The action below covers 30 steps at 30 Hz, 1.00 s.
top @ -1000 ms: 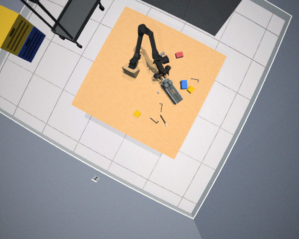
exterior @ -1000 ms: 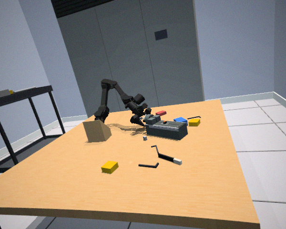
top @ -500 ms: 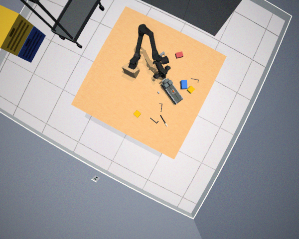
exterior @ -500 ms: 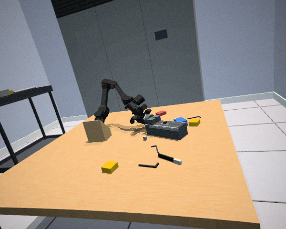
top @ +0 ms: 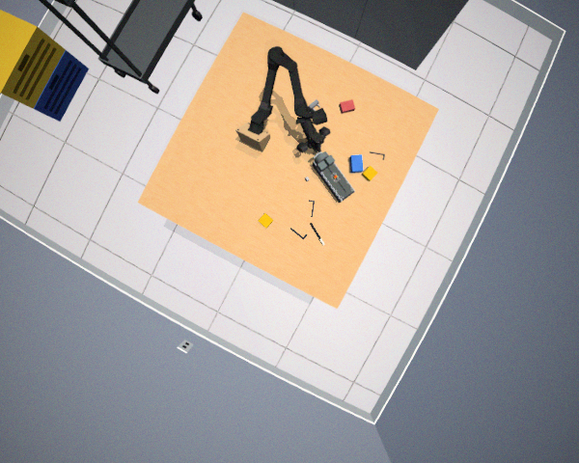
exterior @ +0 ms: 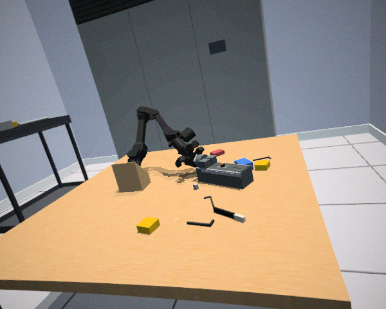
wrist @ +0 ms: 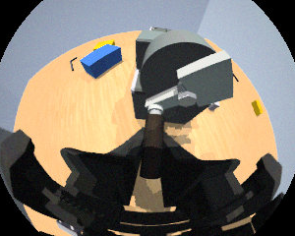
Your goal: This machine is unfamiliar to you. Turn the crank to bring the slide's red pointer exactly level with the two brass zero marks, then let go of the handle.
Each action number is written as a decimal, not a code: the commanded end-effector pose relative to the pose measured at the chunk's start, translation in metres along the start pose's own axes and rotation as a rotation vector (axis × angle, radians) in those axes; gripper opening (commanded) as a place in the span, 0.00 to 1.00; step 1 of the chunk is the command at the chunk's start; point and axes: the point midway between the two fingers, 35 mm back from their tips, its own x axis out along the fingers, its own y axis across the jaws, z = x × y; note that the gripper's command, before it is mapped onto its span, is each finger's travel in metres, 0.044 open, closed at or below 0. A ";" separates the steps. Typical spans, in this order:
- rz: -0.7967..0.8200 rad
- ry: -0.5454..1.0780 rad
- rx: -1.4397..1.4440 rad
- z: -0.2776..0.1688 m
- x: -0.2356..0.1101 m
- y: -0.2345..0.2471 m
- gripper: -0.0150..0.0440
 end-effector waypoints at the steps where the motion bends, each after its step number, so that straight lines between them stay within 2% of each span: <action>1: -0.002 0.001 0.003 -0.001 0.001 -0.001 0.25; 30: -0.003 0.001 0.003 -0.006 0.007 -0.013 0.25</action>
